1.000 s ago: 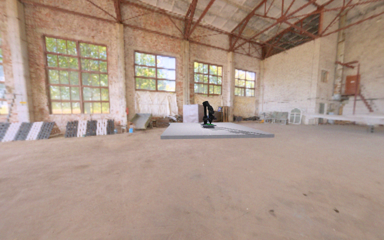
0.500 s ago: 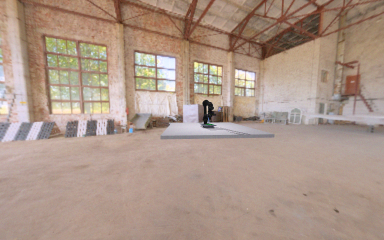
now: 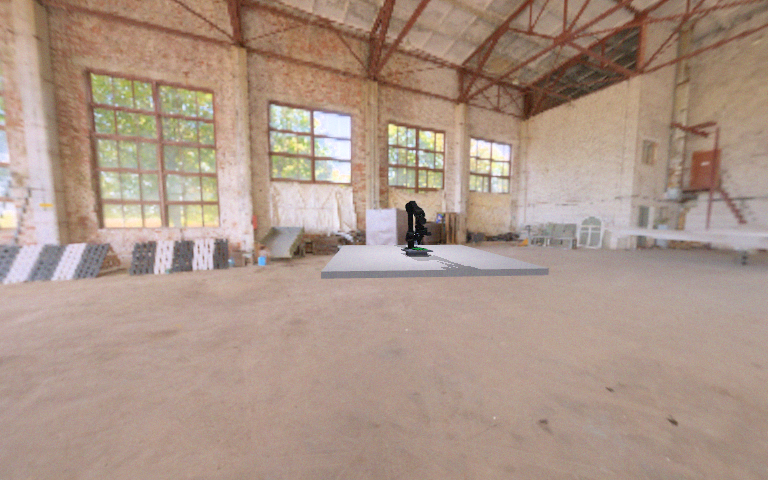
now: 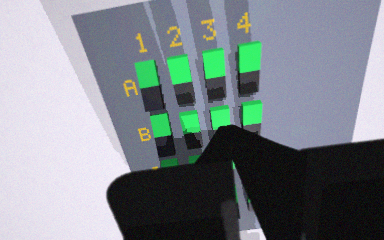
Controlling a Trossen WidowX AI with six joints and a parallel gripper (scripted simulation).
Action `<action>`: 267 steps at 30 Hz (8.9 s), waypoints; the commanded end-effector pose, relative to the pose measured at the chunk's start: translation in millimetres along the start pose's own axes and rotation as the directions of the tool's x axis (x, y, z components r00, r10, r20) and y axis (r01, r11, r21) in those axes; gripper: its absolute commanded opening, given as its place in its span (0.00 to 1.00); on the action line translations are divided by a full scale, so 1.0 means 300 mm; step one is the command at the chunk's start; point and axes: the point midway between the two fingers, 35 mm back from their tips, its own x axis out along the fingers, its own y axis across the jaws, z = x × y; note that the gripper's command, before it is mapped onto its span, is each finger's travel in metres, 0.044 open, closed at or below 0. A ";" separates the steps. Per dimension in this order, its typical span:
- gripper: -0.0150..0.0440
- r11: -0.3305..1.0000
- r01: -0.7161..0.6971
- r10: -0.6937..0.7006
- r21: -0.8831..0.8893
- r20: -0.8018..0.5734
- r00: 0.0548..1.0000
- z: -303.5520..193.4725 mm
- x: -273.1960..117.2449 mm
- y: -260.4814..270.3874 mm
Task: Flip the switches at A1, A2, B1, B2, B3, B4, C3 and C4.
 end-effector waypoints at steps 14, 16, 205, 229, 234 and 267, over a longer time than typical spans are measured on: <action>0.25 1.000 0.001 -0.001 -0.005 -0.009 1.000 -0.005 0.079 0.000; 0.25 1.000 0.001 -0.001 -0.005 -0.009 1.000 -0.005 0.082 0.000; 0.25 1.000 0.003 -0.003 -0.005 -0.009 1.000 -0.004 0.096 -0.079; 0.25 1.000 0.002 -0.002 -0.003 0.008 1.000 -0.001 -0.035 -0.079; 0.25 1.000 0.002 -0.002 -0.005 0.016 1.000 -0.010 -0.115 -0.078; 0.25 1.000 0.001 -0.001 -0.005 -0.012 1.000 -0.139 0.051 -0.001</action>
